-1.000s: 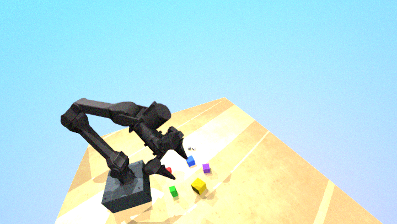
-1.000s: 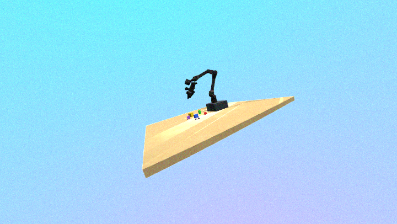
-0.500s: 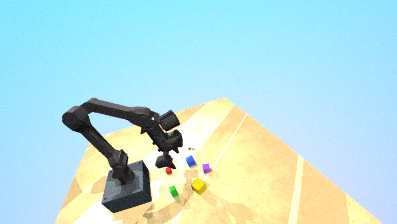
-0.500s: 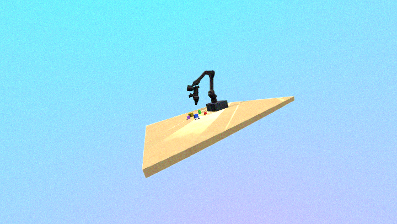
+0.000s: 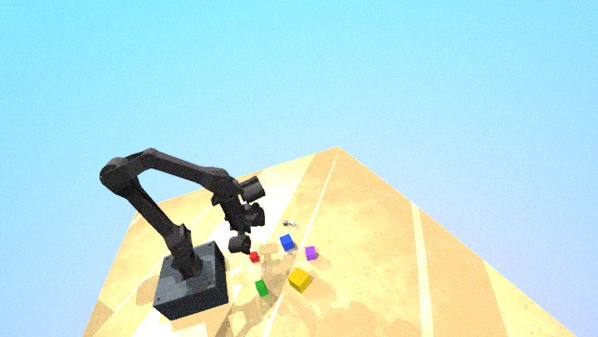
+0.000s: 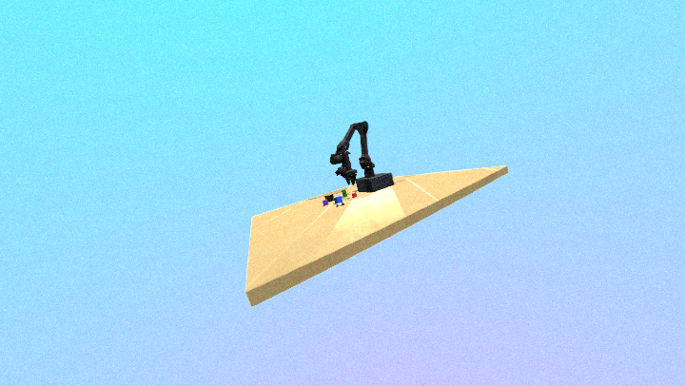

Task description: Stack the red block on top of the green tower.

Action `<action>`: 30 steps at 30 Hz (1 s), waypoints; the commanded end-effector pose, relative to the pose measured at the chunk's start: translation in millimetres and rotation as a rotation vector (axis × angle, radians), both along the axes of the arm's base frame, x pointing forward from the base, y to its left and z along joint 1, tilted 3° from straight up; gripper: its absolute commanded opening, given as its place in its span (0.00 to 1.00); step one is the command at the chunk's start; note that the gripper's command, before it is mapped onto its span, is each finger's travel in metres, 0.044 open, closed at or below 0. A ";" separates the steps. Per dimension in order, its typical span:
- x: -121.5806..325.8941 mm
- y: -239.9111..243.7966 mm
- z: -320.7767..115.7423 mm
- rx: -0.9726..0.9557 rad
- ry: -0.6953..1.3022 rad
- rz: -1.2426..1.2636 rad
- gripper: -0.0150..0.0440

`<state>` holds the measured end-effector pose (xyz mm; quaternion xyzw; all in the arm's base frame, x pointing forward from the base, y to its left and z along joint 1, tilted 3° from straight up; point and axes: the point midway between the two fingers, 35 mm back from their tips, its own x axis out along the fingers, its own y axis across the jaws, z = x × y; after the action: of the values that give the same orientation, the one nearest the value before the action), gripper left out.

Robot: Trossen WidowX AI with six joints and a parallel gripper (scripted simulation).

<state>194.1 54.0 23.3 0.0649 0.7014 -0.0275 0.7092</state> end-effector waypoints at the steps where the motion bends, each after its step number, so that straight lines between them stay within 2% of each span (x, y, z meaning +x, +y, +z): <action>1: -6.4 -1.1 -1.3 0.005 0.016 0.006 1.00; 5: -5.7 -0.7 -7.0 0.006 0.016 0.006 1.00; 12: -6.0 0.6 -42.1 0.006 0.017 0.006 1.00; 30: -4.6 2.3 -61.8 0.006 0.017 0.006 1.00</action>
<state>192.6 55.7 -32.1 0.0614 0.7044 -0.0236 0.7067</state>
